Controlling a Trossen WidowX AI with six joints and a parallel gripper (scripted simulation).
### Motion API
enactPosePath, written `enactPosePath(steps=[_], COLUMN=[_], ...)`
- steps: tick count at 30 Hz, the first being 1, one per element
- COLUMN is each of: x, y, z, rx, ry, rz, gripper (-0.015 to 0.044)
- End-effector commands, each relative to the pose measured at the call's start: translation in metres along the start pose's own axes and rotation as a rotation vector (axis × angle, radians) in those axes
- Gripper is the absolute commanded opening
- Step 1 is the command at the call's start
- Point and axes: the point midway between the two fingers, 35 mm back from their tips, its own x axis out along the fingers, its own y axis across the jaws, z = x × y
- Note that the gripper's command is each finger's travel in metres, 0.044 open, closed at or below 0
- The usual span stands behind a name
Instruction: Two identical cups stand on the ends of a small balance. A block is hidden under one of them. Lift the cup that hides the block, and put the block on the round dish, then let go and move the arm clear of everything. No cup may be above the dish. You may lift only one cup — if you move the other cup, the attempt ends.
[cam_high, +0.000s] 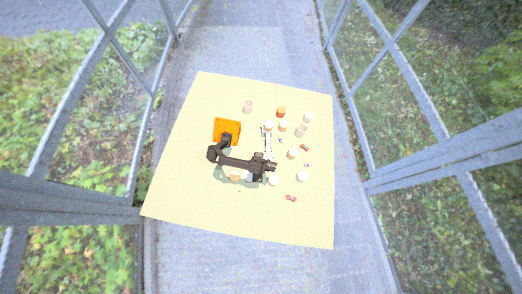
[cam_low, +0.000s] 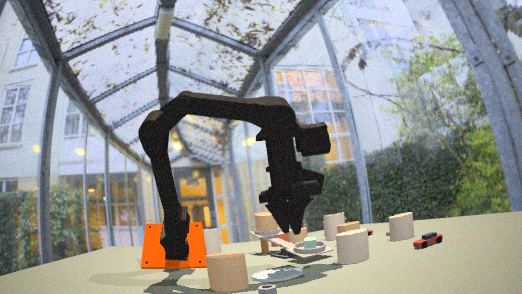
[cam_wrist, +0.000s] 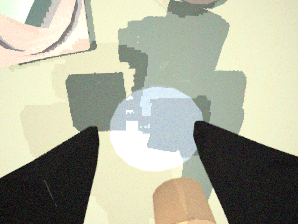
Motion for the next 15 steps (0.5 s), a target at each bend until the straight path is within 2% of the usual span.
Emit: enactPosePath(steps=[1,15], x=[-0.001,0.001], y=[0.009,0.051], z=[0.015,0.058], rx=[-0.154,-0.638], ry=[0.0,0.009], rz=[-0.004,-0.005], gripper=[0.026,0.026])
